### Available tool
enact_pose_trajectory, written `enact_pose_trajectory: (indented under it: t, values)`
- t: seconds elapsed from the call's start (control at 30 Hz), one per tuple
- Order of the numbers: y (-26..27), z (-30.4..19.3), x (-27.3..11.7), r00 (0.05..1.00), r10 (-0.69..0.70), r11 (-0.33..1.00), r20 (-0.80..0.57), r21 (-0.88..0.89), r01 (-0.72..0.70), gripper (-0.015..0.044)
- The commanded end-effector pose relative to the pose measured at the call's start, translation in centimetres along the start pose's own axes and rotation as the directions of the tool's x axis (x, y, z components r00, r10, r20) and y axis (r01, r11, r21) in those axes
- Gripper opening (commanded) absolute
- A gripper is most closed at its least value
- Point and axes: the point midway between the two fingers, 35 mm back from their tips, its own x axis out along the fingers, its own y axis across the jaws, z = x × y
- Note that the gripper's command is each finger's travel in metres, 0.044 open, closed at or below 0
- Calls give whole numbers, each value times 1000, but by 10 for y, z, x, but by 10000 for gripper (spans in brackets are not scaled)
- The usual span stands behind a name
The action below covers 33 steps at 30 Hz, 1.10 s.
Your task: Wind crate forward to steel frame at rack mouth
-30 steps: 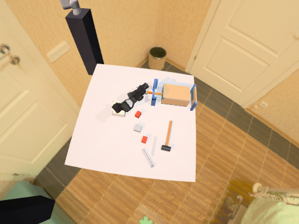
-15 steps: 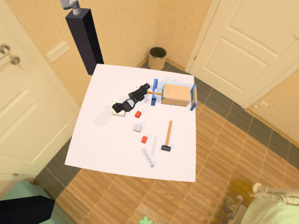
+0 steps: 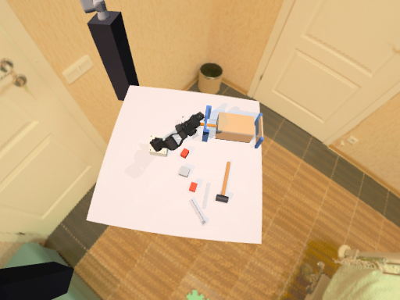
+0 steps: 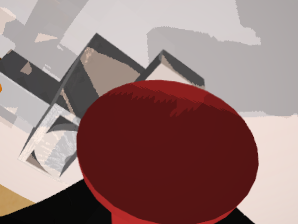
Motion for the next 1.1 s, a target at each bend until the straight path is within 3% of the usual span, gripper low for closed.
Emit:
enact_pose_trajectory:
  t: [0.0,1.07]
  values:
    - [17,7,-1,999,34,999,16,11,-34,0]
    - [61,10,-4,999,36,999,16,12,-37,0]
